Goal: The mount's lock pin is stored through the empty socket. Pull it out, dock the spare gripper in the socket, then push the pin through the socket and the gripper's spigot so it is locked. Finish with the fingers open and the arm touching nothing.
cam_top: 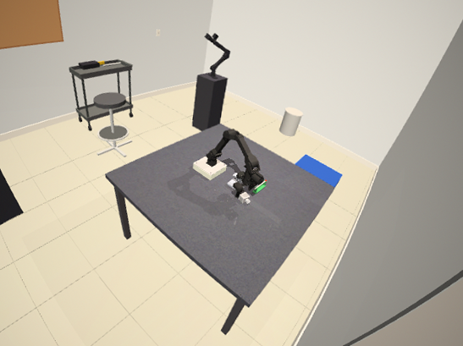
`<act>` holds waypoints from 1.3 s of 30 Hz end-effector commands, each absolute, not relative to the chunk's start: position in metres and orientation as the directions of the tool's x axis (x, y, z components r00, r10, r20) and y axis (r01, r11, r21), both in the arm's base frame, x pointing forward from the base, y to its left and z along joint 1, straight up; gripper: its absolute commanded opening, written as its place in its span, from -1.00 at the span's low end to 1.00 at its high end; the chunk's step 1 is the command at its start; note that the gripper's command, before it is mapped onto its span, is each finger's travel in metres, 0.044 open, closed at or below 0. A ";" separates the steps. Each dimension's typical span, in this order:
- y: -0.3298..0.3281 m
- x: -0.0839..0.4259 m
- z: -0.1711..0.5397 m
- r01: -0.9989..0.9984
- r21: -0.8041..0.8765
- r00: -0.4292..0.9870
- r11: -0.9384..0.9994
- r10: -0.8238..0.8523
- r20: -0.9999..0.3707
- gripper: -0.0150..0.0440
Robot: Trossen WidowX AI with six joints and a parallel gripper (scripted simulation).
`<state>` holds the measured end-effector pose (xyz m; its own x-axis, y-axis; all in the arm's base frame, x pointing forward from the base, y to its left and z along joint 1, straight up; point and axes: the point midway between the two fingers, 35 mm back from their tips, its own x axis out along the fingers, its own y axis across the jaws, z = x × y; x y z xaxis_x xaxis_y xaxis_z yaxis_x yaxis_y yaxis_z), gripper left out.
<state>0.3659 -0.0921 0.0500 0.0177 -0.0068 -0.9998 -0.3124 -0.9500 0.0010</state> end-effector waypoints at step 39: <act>-0.092 0.369 0.108 -0.971 -0.233 0.229 0.047 -0.086 -0.970 1.00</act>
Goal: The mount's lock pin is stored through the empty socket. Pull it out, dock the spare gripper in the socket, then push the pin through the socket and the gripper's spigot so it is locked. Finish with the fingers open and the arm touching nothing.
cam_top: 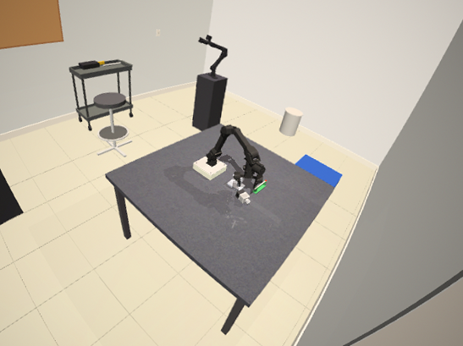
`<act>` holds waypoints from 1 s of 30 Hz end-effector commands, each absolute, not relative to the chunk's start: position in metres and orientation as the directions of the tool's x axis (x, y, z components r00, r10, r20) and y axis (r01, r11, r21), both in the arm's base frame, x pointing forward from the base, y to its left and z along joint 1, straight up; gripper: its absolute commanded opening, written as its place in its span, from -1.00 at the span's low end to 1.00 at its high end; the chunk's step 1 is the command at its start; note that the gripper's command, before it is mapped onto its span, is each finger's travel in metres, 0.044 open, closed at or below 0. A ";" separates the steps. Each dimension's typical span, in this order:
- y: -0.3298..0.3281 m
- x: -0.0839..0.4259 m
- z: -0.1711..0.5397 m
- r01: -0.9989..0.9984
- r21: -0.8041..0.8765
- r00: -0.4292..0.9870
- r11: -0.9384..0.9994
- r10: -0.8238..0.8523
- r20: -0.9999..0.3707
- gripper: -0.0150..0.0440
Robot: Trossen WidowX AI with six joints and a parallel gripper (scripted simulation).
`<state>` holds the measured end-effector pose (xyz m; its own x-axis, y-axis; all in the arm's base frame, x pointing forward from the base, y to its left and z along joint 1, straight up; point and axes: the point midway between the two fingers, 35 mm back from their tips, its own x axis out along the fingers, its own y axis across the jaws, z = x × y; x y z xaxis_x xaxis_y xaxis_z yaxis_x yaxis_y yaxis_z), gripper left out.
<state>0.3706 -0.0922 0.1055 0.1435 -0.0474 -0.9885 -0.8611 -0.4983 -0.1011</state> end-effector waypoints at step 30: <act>-0.089 0.363 0.121 0.298 -0.028 0.492 0.954 -0.178 -0.852 1.00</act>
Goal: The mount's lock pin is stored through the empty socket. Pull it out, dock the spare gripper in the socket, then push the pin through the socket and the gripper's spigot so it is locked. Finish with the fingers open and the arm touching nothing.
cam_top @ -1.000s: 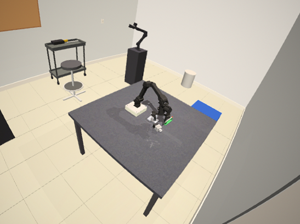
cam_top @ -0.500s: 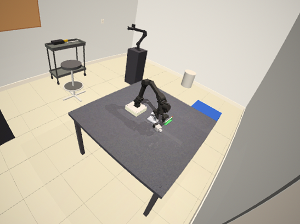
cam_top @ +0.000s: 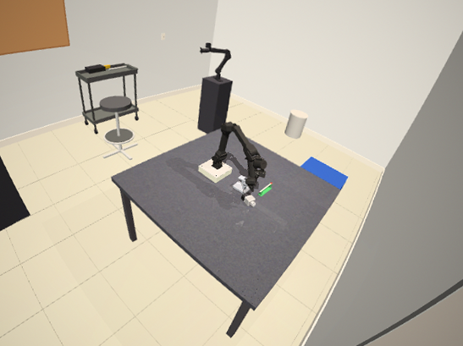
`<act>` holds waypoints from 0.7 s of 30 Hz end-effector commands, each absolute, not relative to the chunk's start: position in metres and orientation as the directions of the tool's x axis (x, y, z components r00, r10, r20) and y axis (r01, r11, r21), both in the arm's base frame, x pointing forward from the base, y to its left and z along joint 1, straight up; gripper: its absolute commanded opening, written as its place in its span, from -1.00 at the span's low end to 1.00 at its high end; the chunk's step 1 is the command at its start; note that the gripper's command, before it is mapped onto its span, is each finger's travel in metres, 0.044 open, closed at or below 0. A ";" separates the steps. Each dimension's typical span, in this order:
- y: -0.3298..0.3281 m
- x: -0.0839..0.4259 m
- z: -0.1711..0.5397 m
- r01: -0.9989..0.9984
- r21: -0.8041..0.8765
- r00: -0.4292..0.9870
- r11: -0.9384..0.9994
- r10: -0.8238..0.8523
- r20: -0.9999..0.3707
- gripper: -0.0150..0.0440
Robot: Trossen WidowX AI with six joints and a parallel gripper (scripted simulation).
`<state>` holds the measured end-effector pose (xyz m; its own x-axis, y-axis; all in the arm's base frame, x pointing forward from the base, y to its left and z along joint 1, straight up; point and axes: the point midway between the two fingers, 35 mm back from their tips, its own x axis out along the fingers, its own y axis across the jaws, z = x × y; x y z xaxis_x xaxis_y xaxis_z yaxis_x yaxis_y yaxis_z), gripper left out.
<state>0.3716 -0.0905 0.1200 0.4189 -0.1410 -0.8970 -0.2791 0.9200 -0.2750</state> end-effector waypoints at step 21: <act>-0.090 0.367 0.095 0.305 -0.019 0.493 0.952 -0.175 -0.852 1.00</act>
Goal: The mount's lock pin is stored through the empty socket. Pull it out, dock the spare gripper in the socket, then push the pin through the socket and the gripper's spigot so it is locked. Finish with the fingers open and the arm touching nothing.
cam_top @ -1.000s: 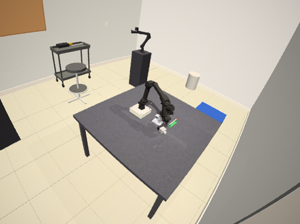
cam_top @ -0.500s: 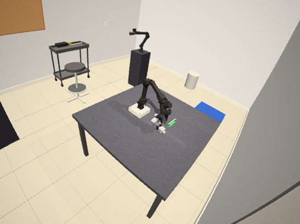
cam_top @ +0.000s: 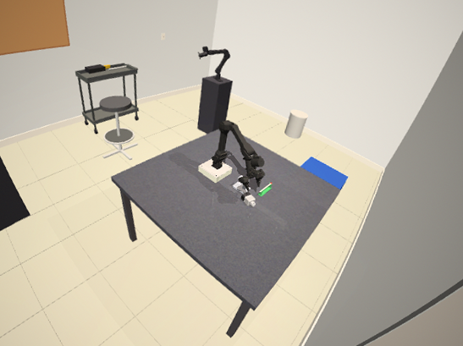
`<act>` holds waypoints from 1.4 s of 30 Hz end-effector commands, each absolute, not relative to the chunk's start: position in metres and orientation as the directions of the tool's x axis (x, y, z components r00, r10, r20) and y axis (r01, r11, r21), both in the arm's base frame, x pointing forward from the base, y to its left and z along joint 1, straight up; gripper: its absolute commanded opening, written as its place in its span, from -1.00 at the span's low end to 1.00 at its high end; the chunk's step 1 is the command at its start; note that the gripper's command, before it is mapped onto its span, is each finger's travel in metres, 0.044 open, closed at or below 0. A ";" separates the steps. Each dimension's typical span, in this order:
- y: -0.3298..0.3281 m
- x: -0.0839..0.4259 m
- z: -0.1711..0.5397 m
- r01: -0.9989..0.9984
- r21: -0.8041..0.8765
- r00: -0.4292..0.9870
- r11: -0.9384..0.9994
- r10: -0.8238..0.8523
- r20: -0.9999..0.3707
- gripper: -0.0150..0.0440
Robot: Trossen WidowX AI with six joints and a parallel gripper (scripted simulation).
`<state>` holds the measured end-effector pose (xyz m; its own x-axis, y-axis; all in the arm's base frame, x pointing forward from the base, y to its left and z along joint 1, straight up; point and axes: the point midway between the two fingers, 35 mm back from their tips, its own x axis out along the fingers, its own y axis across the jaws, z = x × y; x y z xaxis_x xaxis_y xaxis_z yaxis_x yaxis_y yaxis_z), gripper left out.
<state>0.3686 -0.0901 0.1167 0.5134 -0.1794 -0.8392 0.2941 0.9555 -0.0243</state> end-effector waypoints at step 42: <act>-0.093 0.368 -0.001 0.317 -0.003 0.495 0.948 -0.169 -0.852 1.00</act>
<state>0.3708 -0.0938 0.0092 0.5076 -0.1747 -0.8437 0.3145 0.9492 -0.0073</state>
